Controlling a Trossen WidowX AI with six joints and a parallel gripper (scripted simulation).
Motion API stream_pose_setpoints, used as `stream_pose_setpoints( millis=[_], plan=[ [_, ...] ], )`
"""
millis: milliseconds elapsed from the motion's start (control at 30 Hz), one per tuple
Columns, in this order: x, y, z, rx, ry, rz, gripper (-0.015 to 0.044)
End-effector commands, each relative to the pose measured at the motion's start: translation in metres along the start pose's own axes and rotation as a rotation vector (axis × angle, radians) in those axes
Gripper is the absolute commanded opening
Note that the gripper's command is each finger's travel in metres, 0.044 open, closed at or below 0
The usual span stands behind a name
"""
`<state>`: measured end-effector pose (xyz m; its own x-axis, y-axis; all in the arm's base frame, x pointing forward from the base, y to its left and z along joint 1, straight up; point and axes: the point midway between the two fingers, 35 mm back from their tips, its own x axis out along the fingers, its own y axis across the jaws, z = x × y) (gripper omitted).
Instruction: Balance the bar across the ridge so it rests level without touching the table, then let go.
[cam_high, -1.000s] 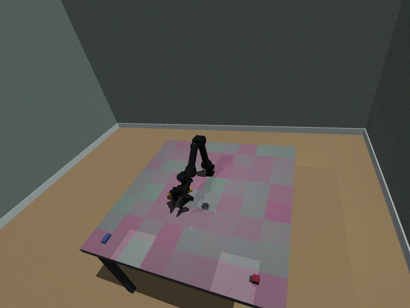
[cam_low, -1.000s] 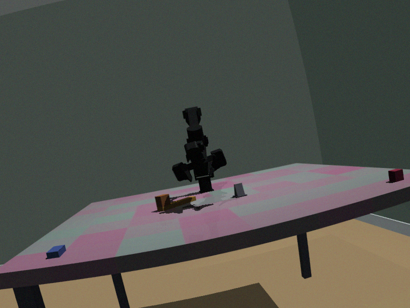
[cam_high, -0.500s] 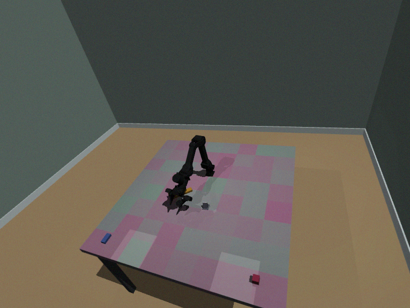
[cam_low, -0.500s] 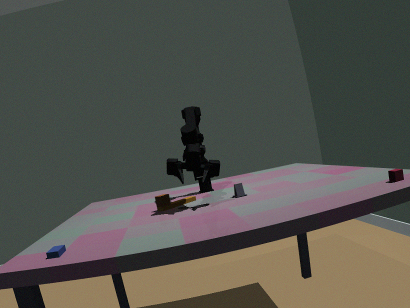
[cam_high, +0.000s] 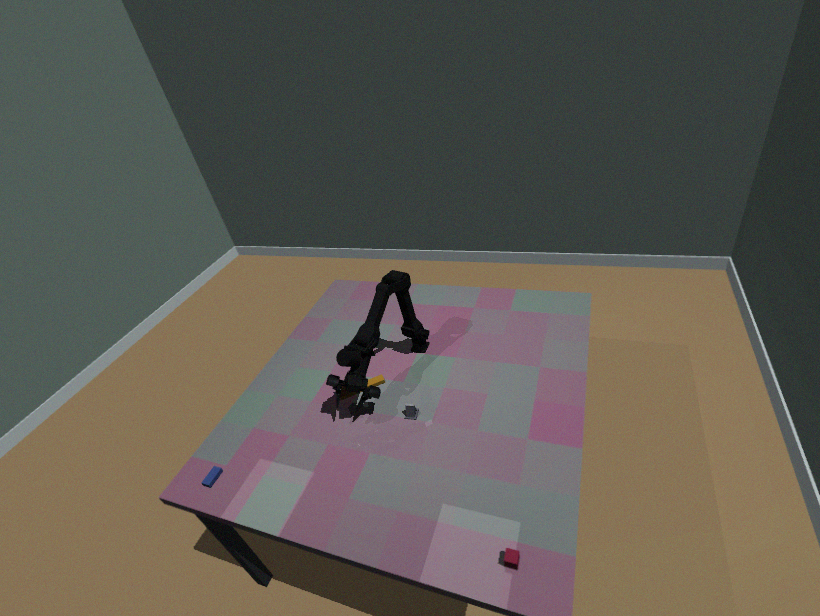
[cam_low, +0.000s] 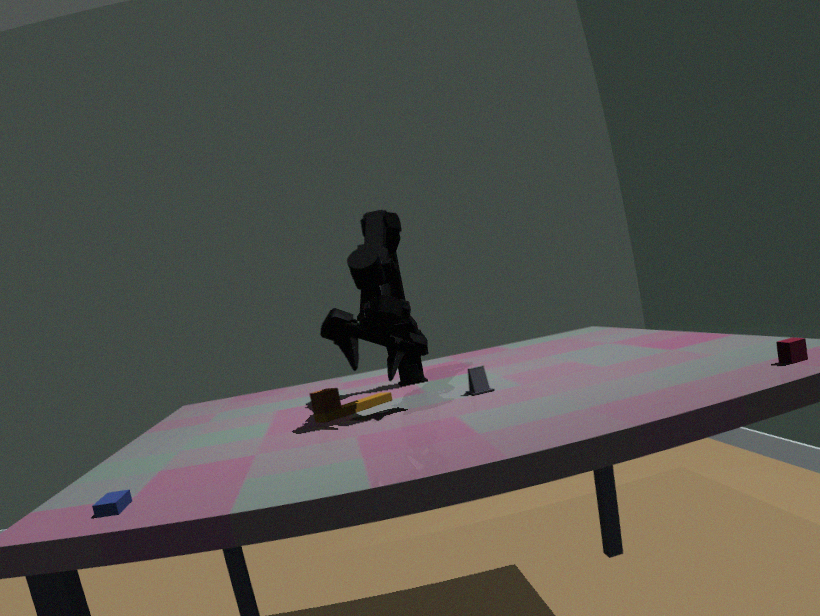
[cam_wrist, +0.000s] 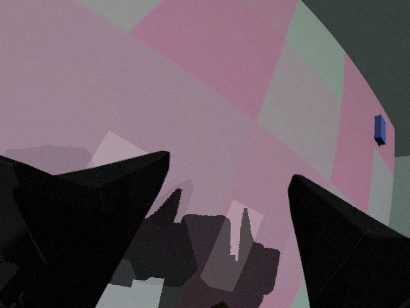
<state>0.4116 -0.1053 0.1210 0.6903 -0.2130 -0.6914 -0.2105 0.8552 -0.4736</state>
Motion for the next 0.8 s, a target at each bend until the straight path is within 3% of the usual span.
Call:
stream_pose_setpoints(
  millis=[0, 767],
  plan=[
    [-0.003, -0.004, -0.005, -0.105, 0.032, 0.021, 0.0315],
    [-0.026, -0.017, -0.044, -0.721, 0.184, 0.237, 0.0315]
  ],
)
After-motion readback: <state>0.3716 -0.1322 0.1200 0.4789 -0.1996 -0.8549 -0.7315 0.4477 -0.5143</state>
